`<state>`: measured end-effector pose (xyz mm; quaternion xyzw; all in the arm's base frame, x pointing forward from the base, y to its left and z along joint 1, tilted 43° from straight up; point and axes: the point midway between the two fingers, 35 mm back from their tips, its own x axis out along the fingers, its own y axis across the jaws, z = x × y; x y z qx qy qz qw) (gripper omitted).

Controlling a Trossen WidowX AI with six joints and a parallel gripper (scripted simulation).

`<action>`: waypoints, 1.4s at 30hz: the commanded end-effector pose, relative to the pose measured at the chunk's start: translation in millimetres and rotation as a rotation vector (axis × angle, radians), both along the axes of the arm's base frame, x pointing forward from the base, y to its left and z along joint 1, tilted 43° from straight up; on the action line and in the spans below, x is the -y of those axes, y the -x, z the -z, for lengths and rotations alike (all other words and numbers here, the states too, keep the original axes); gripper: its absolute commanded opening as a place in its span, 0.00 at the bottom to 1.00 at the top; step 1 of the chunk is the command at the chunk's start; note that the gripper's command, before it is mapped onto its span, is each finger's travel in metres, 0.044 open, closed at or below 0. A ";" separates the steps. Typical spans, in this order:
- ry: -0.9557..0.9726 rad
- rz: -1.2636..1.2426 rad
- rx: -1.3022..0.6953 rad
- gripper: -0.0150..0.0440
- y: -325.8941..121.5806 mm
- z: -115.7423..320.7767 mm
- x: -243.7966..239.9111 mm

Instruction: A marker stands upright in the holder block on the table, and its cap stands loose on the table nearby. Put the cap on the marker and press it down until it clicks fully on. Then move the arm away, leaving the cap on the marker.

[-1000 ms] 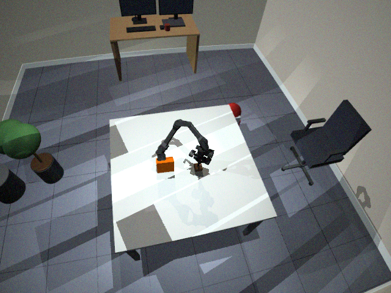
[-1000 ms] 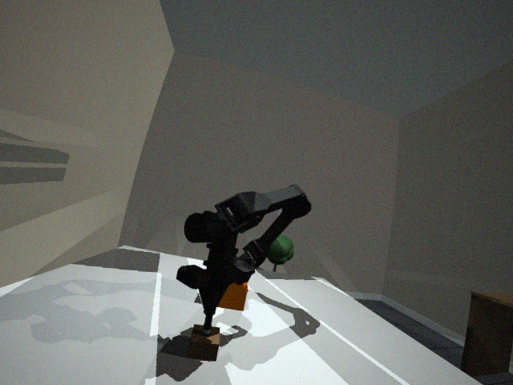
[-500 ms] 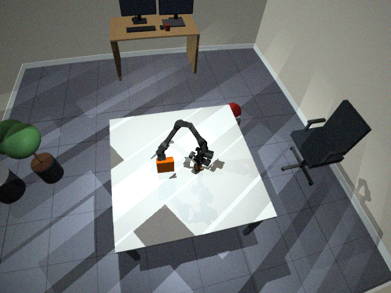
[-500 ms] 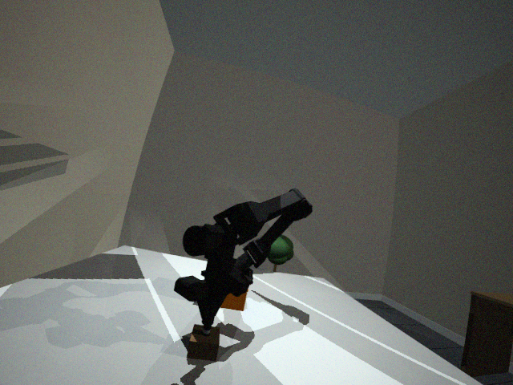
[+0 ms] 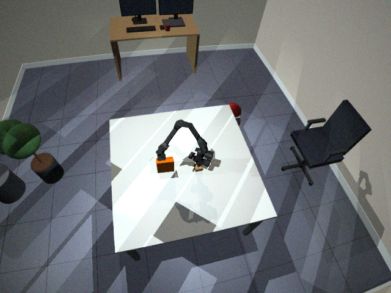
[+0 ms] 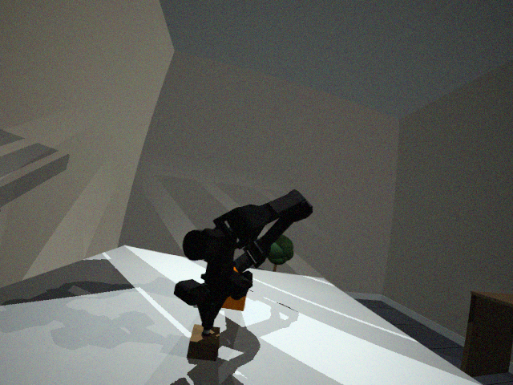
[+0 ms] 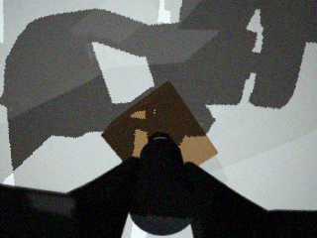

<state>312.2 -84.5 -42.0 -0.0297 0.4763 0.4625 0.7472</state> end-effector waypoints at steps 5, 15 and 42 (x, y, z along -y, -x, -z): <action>0.000 0.000 0.000 0.61 0.0 0.0 0.0; 0.000 0.000 0.000 1.00 0.0 0.0 0.0; -0.100 0.627 -0.562 0.25 11.4 -46.5 45.0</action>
